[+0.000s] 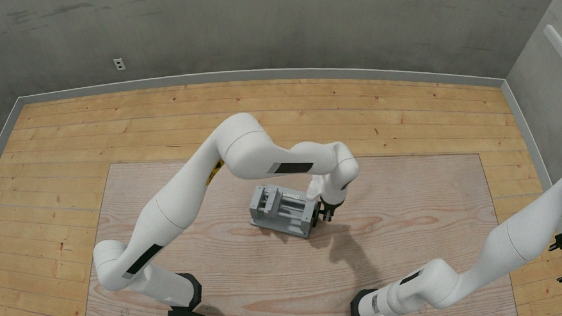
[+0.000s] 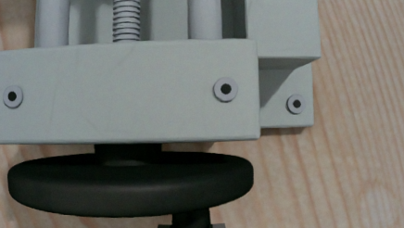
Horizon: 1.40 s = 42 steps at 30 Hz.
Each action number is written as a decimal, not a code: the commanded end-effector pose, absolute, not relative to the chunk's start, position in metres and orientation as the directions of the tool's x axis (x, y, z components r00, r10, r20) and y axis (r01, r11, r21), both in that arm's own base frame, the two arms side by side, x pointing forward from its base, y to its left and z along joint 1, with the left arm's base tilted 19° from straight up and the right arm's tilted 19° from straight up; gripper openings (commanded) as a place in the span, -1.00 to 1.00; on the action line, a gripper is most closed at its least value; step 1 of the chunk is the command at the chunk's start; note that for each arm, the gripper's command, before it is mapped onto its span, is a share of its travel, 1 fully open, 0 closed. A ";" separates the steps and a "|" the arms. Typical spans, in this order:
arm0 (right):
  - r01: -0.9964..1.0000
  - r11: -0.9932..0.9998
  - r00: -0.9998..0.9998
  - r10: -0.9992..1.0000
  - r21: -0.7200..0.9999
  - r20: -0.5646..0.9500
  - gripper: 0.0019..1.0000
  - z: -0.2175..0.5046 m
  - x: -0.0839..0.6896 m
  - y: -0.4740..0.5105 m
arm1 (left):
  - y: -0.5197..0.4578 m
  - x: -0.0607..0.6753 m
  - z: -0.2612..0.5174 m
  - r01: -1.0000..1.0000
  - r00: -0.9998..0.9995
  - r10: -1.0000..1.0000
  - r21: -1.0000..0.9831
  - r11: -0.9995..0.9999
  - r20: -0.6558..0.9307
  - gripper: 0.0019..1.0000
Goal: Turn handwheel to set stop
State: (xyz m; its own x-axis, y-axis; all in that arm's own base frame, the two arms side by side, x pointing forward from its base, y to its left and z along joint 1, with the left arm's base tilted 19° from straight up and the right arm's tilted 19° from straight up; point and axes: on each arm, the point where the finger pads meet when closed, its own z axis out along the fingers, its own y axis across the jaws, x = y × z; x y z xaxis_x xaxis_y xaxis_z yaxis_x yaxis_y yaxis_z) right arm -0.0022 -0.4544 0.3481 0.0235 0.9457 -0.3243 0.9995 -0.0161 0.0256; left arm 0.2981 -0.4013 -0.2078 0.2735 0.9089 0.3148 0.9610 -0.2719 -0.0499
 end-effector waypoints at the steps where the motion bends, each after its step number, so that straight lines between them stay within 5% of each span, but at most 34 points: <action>1: 1.000 -0.006 0.011 0.947 0.018 -0.320 1.00 0.348 -0.004 -0.453 | -0.399 0.294 -0.210 0.963 0.267 0.909 -0.052 -0.265 0.318 -0.68; 42: 1.000 -0.006 0.011 0.947 0.018 -0.320 1.00 0.348 -0.004 -0.453 | -0.395 0.286 -0.212 0.963 0.267 0.909 -0.052 -0.264 0.319 -0.68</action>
